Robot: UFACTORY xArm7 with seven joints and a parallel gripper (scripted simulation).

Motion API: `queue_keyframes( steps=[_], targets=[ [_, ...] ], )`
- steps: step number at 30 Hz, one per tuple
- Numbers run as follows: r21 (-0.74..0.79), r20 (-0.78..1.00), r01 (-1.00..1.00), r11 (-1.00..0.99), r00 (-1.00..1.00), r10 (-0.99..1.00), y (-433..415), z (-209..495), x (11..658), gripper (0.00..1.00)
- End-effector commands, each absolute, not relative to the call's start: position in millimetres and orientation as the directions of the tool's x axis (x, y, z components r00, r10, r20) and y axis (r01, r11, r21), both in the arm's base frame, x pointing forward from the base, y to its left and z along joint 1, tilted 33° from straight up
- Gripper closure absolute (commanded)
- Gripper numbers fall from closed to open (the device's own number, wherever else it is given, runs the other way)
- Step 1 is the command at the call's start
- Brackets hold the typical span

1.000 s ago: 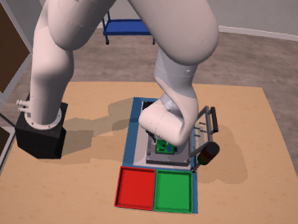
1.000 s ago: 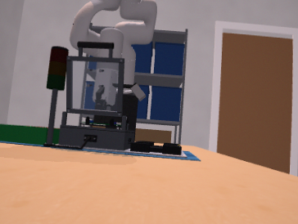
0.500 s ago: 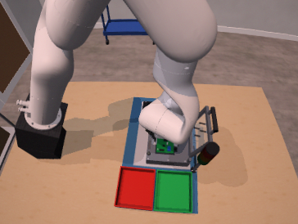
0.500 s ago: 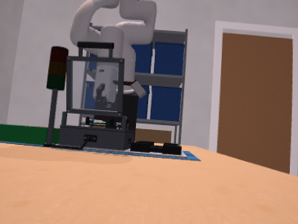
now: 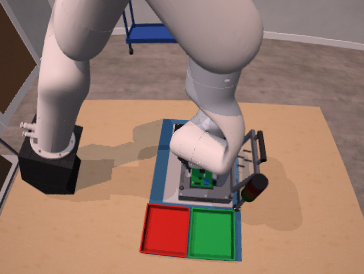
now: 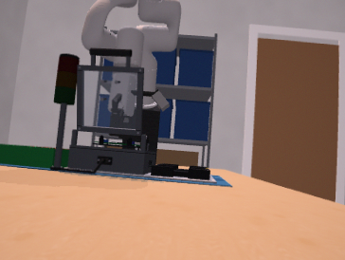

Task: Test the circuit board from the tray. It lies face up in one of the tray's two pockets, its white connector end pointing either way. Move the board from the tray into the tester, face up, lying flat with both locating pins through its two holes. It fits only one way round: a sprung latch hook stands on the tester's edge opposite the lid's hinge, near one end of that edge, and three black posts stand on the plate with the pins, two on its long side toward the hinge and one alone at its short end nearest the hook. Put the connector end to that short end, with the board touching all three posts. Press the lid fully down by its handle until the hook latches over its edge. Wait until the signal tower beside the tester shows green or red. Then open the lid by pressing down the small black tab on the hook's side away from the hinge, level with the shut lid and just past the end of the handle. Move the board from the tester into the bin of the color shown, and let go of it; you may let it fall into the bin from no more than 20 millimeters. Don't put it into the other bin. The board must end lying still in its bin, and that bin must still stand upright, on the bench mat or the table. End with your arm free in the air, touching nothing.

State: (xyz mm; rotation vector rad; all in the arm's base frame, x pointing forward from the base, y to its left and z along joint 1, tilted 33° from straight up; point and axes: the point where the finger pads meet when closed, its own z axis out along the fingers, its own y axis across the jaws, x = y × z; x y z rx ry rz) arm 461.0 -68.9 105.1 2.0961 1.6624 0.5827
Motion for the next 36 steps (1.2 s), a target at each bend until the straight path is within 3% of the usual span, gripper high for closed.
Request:
queue_keyframes(
  steps=[1, 36],
  targets=[
    [0.541, 0.078, 0.813, -0.213, 0.204, 0.976, -69.0, 108.1, 460.4, 0.00],
    [0.541, 0.076, 0.814, -0.213, 0.204, 0.976, -66.8, 148.8, 433.3, 0.00]
  ],
)
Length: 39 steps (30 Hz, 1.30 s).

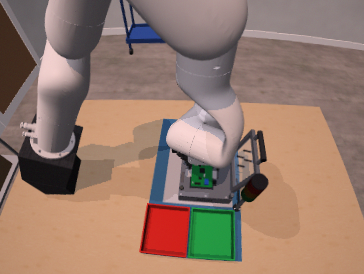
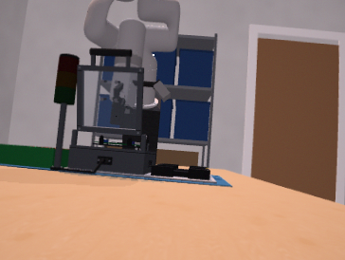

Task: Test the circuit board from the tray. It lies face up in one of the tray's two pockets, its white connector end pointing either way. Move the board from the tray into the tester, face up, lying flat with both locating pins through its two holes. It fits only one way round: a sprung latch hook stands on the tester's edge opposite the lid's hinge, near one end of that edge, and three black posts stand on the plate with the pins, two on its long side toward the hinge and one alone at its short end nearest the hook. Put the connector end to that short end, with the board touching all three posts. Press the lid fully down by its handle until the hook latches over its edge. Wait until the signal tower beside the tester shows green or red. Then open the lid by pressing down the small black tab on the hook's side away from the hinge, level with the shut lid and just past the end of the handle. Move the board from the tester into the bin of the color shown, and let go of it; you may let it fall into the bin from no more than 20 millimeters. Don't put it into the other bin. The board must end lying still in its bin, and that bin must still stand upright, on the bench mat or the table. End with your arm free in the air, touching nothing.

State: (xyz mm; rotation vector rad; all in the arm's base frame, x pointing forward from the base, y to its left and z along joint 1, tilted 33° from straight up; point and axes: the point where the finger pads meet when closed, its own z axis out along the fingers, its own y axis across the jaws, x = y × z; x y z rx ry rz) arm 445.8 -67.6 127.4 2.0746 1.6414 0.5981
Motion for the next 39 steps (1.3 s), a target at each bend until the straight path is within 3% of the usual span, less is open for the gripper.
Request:
queue_keyframes(
  steps=[1, 19, 39],
  targets=[
    [0.541, 0.076, 0.814, -0.213, 0.204, 0.976, -66.5, 154.5, 429.6, 0.00],
    [0.541, 0.076, 0.814, -0.213, 0.204, 0.976, -62.3, 227.2, 382.4, 0.00],
    [0.541, 0.076, 0.814, -0.213, 0.204, 0.976, -60.3, 261.0, 360.5, 0.00]
  ],
)
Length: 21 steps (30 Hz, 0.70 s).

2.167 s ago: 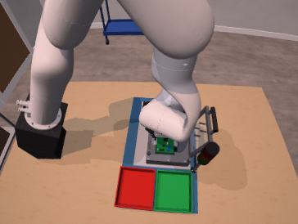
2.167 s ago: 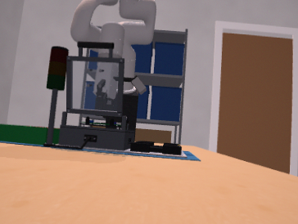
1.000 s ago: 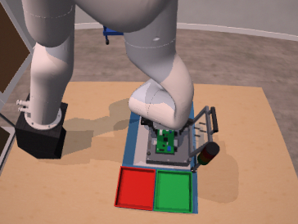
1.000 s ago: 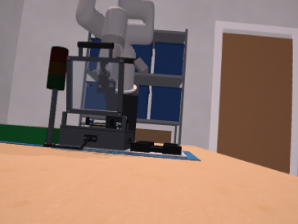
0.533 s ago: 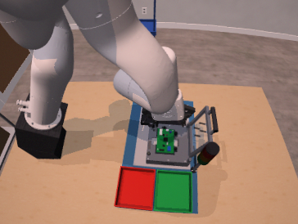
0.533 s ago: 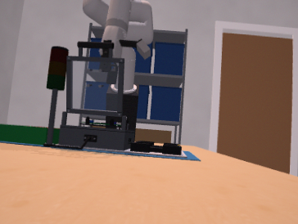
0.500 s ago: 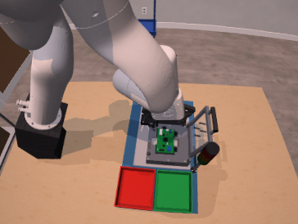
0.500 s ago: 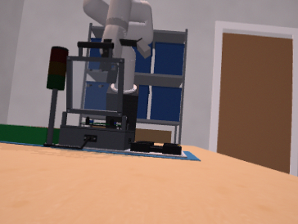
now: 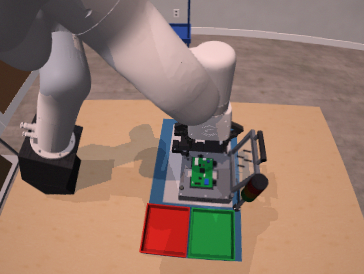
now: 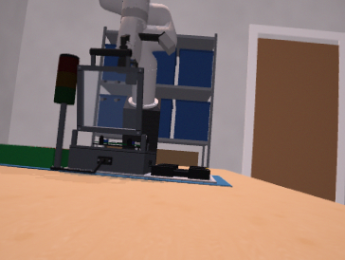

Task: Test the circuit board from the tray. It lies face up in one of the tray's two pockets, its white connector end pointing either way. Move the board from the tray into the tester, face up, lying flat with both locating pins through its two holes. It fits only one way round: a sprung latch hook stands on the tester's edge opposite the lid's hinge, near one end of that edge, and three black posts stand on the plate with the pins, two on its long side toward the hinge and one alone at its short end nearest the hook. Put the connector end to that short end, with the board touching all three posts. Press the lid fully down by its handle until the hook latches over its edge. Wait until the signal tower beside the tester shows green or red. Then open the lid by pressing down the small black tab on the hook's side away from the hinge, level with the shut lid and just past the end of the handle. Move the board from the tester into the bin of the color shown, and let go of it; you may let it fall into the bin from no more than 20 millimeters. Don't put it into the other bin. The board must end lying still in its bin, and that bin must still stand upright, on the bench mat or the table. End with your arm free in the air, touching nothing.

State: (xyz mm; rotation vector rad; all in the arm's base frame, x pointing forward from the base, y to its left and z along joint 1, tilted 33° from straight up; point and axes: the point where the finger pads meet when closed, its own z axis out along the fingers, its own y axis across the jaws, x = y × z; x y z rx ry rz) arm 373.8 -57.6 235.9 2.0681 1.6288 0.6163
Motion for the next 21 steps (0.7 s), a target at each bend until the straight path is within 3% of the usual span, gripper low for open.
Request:
queue_keyframes(
  steps=[1, 21],
  targets=[
    [0.541, 0.076, 0.814, -0.213, 0.204, 0.976, -60.1, 264.6, 358.1, 0.00],
    [0.541, 0.076, 0.814, -0.213, 0.204, 0.976, -58.1, 300.8, 334.7, 0.00]
  ],
)
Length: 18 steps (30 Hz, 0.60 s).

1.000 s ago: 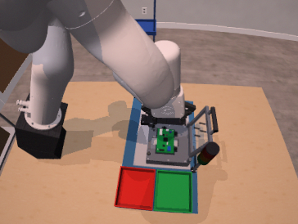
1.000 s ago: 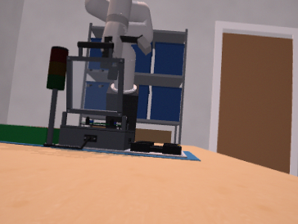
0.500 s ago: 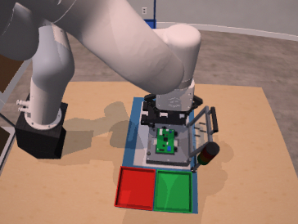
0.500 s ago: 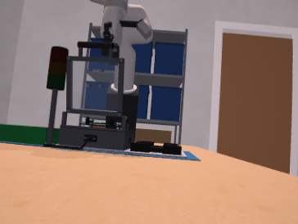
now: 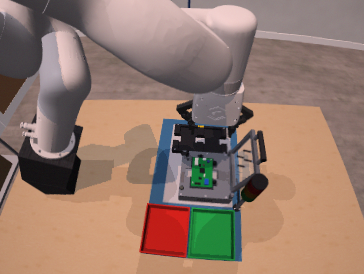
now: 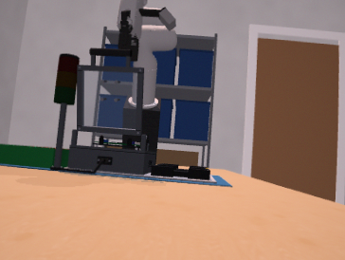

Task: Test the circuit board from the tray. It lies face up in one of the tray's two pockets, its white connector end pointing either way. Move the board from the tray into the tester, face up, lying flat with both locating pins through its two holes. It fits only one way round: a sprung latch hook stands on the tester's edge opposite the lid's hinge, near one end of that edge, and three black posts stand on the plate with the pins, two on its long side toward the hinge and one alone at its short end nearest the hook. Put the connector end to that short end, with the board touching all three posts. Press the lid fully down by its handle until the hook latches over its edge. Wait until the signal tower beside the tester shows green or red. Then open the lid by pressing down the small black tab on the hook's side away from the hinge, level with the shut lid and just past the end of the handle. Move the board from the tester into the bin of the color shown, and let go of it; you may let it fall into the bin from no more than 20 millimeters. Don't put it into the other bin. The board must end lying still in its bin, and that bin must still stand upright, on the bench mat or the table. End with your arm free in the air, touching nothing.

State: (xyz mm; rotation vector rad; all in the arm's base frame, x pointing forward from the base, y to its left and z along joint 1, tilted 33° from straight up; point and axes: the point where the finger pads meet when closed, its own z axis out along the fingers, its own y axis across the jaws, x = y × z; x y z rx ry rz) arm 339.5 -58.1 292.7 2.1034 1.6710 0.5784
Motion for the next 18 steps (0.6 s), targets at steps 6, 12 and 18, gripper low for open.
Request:
queue_keyframes(
  steps=[6, 12, 18],
  targets=[
    [0.541, 0.076, 0.814, -0.213, 0.204, 0.976, -58.0, 302.3, 333.6, 0.00],
    [0.541, 0.076, 0.814, -0.213, 0.204, 0.976, -57.9, 302.7, 333.4, 0.00],
    [0.541, 0.076, 0.814, -0.213, 0.204, 0.976, -57.9, 302.7, 333.4, 0.49]
  ],
)
